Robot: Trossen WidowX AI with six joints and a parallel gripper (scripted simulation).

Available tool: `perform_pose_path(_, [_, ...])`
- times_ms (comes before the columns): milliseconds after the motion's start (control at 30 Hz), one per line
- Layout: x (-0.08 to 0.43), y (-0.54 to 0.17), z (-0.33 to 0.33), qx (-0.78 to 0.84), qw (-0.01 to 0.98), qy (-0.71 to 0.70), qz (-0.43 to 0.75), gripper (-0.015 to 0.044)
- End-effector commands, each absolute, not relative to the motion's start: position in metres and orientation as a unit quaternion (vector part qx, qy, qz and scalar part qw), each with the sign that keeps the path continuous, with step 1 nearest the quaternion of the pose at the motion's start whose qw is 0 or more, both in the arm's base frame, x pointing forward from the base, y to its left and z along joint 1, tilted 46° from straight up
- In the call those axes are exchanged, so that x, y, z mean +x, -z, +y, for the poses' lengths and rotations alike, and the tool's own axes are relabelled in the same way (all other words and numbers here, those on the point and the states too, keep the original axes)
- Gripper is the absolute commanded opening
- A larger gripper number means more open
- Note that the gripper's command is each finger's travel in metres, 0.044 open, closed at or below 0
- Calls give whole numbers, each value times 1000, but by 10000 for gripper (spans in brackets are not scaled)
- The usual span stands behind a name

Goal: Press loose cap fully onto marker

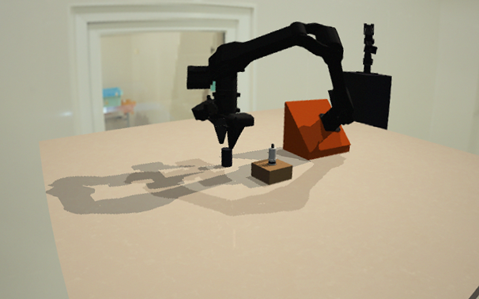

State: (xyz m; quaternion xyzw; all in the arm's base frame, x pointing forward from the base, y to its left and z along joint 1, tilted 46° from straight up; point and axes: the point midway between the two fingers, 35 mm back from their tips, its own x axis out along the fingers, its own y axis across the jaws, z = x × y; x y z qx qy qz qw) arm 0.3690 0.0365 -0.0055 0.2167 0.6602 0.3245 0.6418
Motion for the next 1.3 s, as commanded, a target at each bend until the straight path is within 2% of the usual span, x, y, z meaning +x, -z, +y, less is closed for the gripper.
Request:
perform_pose_path(0, [368,11,42,220,641,-324,660,250])
perform_pose_path(800, [364,35,68,221,640,-325,660,250])
perform_pose_path(933, [364,35,68,221,640,-325,660,145])
perform_pose_path(1233, [364,35,68,221,640,-325,660,85])
perform_pose_path(1267, [364,35,68,221,640,-325,660,59])
